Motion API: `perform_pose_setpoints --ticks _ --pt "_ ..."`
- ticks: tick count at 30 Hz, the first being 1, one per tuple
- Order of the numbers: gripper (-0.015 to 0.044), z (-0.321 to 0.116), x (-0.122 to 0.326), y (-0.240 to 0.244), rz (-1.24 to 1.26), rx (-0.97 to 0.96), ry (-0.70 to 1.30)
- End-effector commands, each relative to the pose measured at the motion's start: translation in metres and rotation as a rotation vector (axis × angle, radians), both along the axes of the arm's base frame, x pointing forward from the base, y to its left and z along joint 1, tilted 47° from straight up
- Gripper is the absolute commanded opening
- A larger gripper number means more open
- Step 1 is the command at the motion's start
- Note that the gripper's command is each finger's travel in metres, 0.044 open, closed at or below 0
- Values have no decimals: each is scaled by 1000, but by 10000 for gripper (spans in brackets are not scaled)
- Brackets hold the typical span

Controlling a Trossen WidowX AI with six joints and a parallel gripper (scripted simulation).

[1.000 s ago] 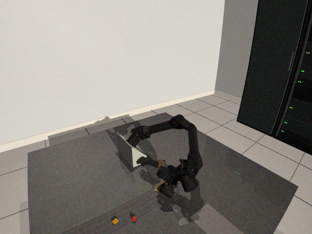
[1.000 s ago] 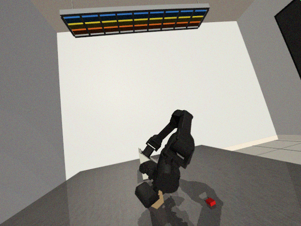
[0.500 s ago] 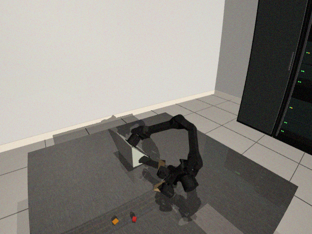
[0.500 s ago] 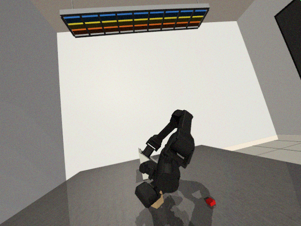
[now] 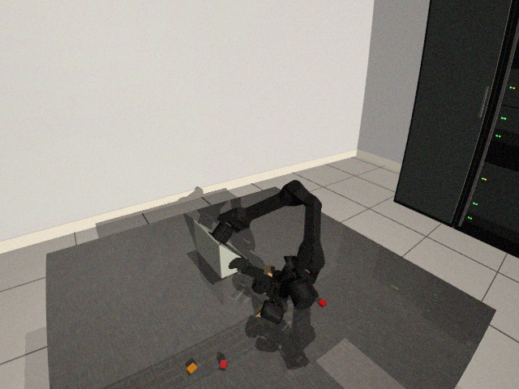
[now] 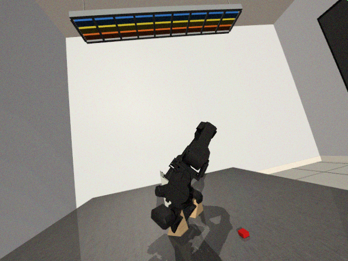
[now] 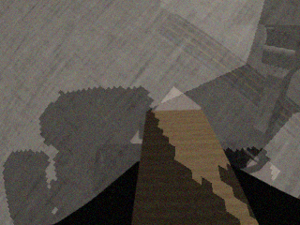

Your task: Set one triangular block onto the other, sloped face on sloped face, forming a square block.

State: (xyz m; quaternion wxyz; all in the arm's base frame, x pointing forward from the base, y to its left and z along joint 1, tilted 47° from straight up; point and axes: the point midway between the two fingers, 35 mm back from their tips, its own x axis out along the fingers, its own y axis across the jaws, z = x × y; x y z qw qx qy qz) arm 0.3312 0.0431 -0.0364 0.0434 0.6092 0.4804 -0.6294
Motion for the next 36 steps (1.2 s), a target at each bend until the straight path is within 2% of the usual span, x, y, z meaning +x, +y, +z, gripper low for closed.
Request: perform_pose_setpoints --ticks 1,36 --pt "0 0 -5 -6 -54 65 -53" --pt "0 -23 -54 -43 -572 658 -552"
